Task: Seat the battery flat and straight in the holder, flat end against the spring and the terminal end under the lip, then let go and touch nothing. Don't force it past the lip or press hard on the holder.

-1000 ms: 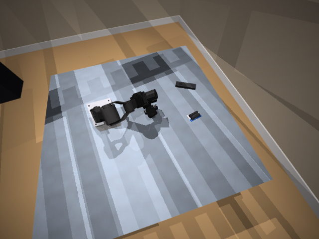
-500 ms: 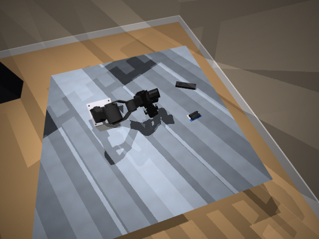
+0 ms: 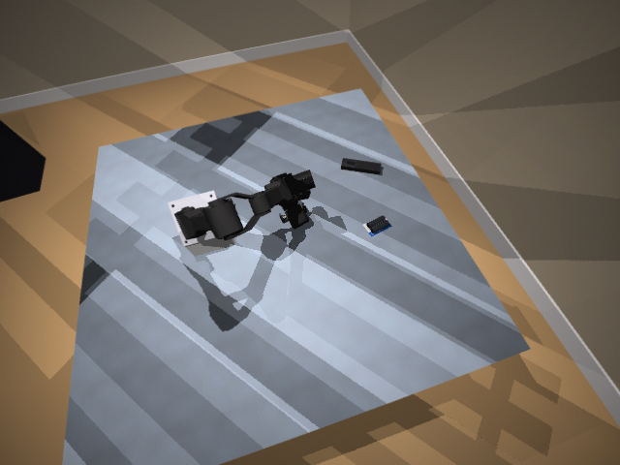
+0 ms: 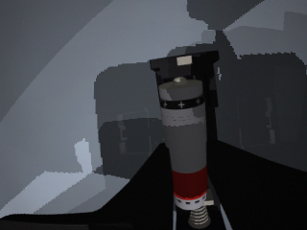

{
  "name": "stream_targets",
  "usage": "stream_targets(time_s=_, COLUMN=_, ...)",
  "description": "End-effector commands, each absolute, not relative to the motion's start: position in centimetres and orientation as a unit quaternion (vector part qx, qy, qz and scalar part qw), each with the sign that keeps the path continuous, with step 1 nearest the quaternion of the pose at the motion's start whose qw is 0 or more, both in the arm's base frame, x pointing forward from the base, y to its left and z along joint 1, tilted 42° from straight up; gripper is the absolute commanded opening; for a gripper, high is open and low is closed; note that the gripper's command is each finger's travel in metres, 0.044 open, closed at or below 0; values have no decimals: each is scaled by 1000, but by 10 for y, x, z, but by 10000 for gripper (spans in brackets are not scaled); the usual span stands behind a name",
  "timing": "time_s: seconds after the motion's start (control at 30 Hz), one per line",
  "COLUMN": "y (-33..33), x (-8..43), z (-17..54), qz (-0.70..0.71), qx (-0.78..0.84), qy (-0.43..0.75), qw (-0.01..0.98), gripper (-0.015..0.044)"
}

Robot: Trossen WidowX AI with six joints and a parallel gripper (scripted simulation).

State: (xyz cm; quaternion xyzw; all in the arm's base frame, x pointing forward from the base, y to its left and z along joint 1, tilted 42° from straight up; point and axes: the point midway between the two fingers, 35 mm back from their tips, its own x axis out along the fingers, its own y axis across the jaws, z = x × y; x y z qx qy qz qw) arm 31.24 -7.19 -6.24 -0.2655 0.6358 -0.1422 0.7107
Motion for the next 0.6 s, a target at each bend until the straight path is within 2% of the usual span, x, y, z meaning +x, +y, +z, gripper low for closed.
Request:
stream_targets(time_s=0.0, y=-74, x=306, z=-67, qz=-147, qx=-265, qy=652, qw=695, gripper=61)
stream_targets(time_s=0.57, y=-77, x=307, z=-65, qz=-159, qx=-254, qy=683, qw=666, gripper=61)
